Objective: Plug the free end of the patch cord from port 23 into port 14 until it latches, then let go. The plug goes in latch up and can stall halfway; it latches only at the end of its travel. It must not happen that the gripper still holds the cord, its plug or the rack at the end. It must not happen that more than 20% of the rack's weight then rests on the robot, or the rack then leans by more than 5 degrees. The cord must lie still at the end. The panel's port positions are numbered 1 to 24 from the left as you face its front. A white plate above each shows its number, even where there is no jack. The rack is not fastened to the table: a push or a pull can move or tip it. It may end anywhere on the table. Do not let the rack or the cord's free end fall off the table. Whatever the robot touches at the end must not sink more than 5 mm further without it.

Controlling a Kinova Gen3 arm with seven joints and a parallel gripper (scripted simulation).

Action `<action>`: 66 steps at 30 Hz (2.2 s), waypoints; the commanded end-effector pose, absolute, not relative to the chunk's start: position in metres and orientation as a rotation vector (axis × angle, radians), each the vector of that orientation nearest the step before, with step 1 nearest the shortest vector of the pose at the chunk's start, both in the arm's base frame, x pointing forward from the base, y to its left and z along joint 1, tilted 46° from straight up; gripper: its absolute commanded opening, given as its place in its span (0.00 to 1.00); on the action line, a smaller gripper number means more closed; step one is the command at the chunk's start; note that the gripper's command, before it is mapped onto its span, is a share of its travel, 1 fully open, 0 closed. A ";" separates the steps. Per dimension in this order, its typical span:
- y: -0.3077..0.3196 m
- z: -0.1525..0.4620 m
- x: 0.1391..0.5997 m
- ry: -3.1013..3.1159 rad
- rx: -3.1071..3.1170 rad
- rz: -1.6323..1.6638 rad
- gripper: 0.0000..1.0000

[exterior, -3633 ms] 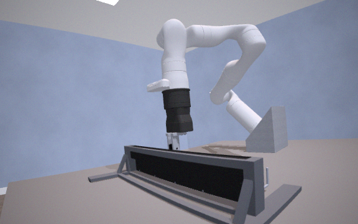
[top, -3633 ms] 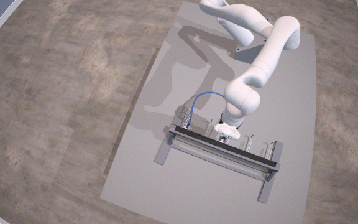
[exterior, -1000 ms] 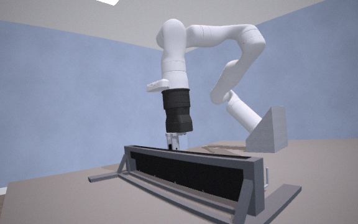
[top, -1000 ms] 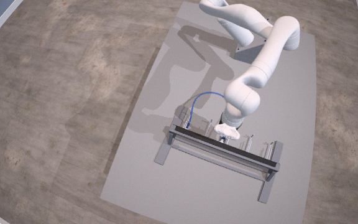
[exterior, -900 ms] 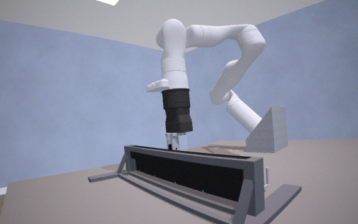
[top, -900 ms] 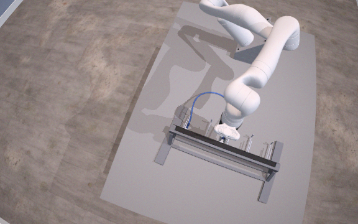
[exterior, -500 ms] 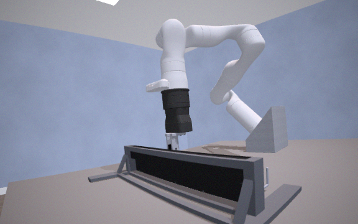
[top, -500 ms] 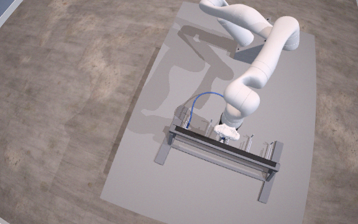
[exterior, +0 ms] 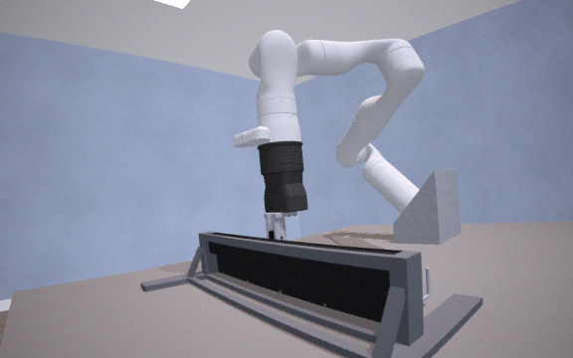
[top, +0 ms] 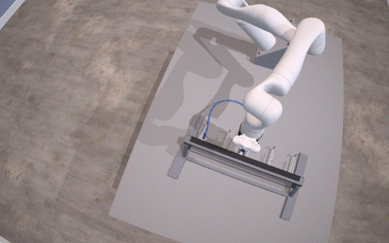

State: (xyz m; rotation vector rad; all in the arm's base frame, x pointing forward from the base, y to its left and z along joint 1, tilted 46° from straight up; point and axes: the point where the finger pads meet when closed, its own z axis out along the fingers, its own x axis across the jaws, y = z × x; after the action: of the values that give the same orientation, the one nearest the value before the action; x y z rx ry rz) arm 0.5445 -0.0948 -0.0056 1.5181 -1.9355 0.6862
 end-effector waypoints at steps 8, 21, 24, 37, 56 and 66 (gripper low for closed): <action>-0.092 -0.006 0.549 -1.947 1.522 0.685 0.00; -0.092 -0.006 0.549 -1.945 1.524 0.685 0.00; -0.092 -0.006 0.549 -1.945 1.524 0.685 0.00; -0.092 -0.006 0.551 -1.943 1.524 0.684 0.00; -0.092 -0.006 0.553 -1.939 1.529 0.690 0.00; -0.092 -0.006 0.555 -1.938 1.531 0.693 0.00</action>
State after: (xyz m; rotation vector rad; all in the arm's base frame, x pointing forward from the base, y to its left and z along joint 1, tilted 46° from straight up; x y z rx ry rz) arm 0.5464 -0.0952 -0.0055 1.5152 -1.9346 0.6793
